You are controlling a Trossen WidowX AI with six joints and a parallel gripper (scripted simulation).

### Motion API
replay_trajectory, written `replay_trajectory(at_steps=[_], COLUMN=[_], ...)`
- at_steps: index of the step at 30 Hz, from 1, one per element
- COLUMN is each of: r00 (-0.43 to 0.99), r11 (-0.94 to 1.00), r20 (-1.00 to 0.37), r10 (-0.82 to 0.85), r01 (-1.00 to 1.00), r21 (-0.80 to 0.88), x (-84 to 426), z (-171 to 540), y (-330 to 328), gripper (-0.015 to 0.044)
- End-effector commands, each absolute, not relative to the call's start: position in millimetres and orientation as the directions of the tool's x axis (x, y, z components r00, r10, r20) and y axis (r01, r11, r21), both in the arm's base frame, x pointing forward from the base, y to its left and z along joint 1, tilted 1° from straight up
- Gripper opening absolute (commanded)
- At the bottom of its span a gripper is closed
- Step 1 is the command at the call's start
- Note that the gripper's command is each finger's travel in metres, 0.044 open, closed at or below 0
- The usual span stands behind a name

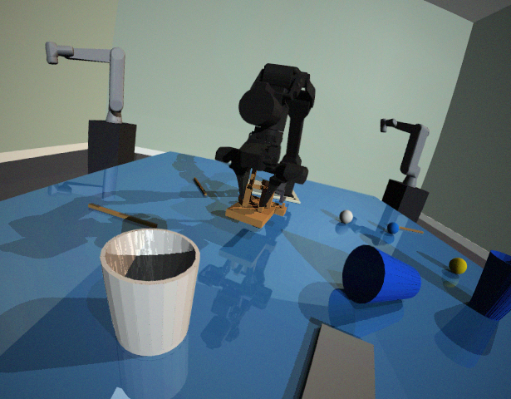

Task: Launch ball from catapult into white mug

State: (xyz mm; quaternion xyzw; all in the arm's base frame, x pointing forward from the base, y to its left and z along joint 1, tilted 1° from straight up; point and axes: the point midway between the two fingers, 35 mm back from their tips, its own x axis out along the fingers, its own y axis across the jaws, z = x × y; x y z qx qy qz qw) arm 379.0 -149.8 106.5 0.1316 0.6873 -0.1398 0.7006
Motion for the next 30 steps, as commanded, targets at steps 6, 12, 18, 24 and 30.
replay_trajectory(at_steps=[6,12,18,24,30], r00=[0.014,0.014,0.014,0.014,0.014], r11=[0.929,0.929,0.929,0.927,0.927], r20=[-1.0,-1.0,-1.0,-1.0,-1.0], r10=[-0.009,-0.009,-0.009,-0.014,-0.014], r01=[0.371,0.371,0.371,0.375,0.375], r21=[-0.003,-0.003,-0.003,-0.008,-0.008], x=[379.2,379.4,379.3,379.6,379.6], z=[91.3,81.5,71.7,69.0,69.0], y=[-148.4,-148.2,-148.0,-149.0,-149.0], gripper=[0.0,0.0,0.0,0.0,0.0026])
